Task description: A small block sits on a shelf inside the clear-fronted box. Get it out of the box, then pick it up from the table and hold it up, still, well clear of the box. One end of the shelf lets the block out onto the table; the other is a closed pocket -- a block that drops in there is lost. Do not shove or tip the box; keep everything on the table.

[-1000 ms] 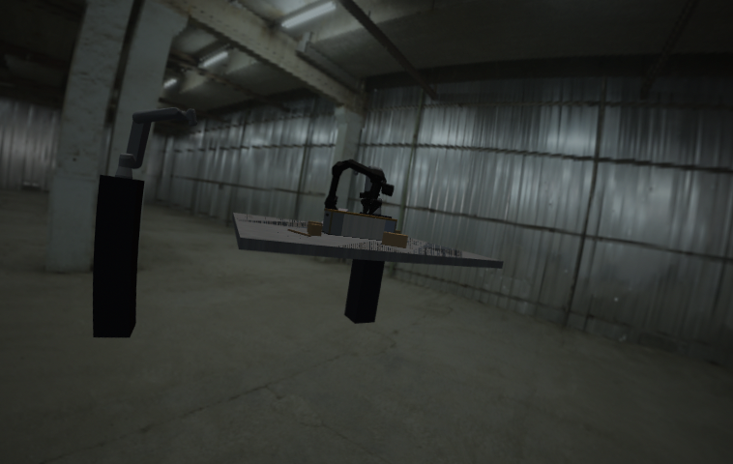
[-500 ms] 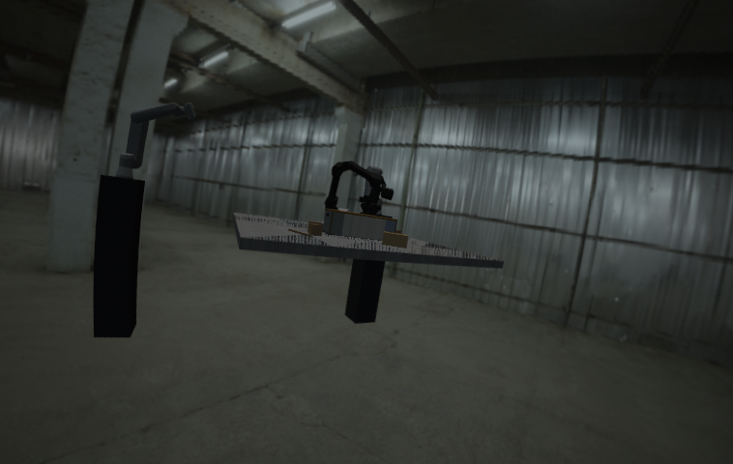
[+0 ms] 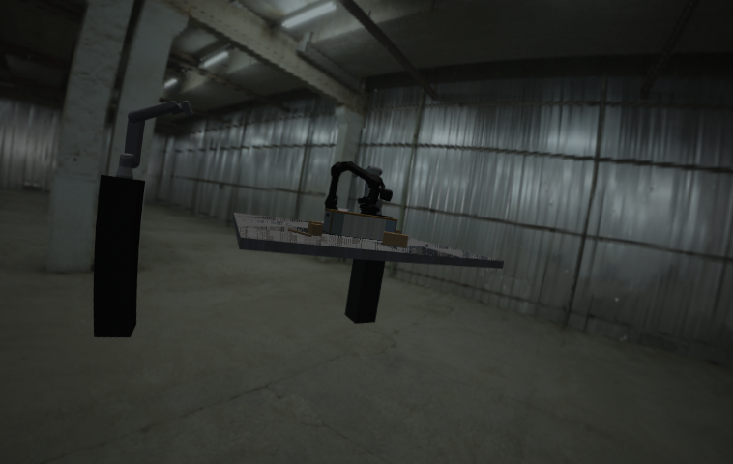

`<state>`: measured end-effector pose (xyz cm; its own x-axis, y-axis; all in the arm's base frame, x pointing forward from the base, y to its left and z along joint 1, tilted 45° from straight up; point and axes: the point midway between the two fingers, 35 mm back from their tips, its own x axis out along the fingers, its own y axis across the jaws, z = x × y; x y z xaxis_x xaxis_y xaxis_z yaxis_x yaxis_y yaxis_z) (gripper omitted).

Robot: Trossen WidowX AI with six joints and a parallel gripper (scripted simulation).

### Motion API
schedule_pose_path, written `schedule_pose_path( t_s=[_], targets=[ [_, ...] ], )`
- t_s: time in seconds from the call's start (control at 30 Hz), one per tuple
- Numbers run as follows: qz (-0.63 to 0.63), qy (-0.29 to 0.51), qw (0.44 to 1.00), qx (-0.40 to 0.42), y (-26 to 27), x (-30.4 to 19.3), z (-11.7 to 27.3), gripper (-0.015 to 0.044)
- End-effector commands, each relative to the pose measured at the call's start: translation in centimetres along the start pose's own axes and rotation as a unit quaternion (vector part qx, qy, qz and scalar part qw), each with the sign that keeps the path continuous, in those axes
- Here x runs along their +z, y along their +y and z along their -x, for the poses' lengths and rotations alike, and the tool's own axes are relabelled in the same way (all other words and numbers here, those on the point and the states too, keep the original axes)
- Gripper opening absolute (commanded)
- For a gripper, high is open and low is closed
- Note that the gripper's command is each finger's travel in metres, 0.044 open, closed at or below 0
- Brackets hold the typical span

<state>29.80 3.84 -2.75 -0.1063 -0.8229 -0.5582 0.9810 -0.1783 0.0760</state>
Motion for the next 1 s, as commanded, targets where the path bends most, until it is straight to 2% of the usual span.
schedule_pose_path(
  t_s=[0.0,0.97],
  targets=[
    [0.0,-0.001,1.0,0.0,0.1,0.8,-0.3,0.04],
    [0.001,-0.003,1.0,0.0,0.1,6.4,-1.5,0.04]
  ],
)
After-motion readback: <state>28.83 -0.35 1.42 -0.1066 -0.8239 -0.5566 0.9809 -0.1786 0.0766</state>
